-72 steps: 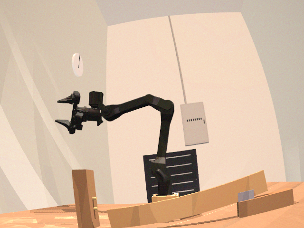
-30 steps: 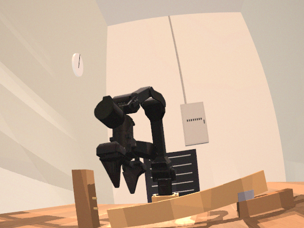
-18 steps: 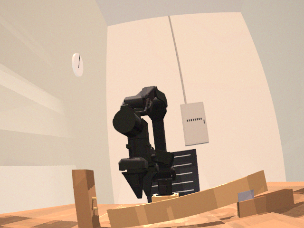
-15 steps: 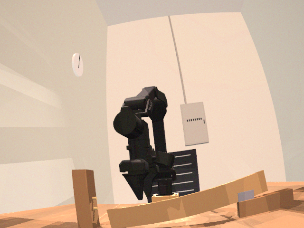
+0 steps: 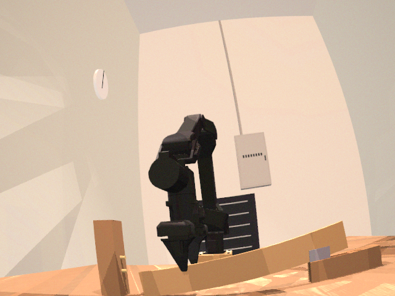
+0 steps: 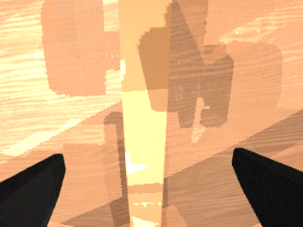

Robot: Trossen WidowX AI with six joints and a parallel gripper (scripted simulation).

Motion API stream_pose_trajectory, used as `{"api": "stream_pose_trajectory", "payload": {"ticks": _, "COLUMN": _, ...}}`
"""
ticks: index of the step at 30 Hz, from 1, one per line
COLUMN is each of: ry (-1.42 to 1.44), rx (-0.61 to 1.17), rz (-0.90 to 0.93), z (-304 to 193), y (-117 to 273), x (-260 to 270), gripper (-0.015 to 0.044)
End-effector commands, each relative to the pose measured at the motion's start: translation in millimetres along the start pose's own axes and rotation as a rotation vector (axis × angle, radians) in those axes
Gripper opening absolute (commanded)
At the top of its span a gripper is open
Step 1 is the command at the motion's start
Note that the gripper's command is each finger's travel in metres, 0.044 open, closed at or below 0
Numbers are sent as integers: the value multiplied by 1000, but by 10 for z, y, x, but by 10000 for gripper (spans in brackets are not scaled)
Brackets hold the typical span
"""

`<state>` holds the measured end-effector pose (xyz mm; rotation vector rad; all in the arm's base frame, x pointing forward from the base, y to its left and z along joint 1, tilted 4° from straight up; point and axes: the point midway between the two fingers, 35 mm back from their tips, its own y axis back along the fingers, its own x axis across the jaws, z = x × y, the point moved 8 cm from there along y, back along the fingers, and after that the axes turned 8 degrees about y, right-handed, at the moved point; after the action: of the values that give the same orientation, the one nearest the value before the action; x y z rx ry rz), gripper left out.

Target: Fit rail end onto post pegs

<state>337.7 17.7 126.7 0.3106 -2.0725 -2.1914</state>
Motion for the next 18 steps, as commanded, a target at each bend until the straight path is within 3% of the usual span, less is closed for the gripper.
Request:
{"api": "stream_pose_trajectory", "payload": {"ticks": 1, "ry": -2, "rx": 3, "rz": 2, "z": 0, "y": -78, "x": 7, "gripper": 440}}
{"api": "stream_pose_trajectory", "payload": {"ticks": 18, "ry": -2, "rx": 3, "rz": 2, "z": 2, "y": -347, "x": 23, "gripper": 440}}
